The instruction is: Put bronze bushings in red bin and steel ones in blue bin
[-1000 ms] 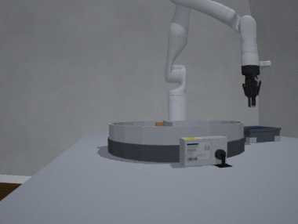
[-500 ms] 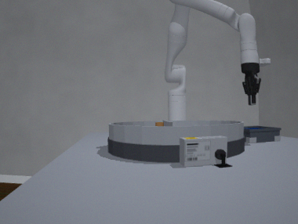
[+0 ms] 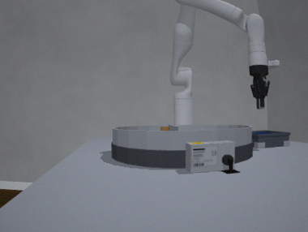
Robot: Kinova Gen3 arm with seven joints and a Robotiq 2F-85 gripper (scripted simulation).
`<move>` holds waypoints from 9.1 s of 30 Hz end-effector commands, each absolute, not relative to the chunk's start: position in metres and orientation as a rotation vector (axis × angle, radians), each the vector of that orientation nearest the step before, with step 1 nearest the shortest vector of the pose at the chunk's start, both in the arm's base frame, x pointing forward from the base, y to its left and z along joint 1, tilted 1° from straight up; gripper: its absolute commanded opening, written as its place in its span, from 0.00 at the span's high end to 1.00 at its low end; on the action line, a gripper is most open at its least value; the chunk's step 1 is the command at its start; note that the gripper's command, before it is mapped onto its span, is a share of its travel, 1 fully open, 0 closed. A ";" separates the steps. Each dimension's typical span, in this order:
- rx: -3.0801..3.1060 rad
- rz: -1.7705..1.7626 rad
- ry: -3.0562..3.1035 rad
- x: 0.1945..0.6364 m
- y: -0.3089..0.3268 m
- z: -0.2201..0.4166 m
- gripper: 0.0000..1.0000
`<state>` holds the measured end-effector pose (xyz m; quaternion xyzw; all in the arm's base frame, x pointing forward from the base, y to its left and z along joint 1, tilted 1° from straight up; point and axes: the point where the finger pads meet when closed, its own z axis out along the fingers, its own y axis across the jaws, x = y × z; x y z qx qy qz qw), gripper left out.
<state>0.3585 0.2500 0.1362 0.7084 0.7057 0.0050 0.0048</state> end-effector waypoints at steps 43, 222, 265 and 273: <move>2.218 0.018 2.210 0.359 0.250 0.137 0.84; 2.218 0.018 2.207 0.292 -0.107 0.053 1.00; 2.218 0.018 2.208 0.292 -0.107 0.056 1.00; 2.218 0.017 2.209 0.292 -0.106 0.058 1.00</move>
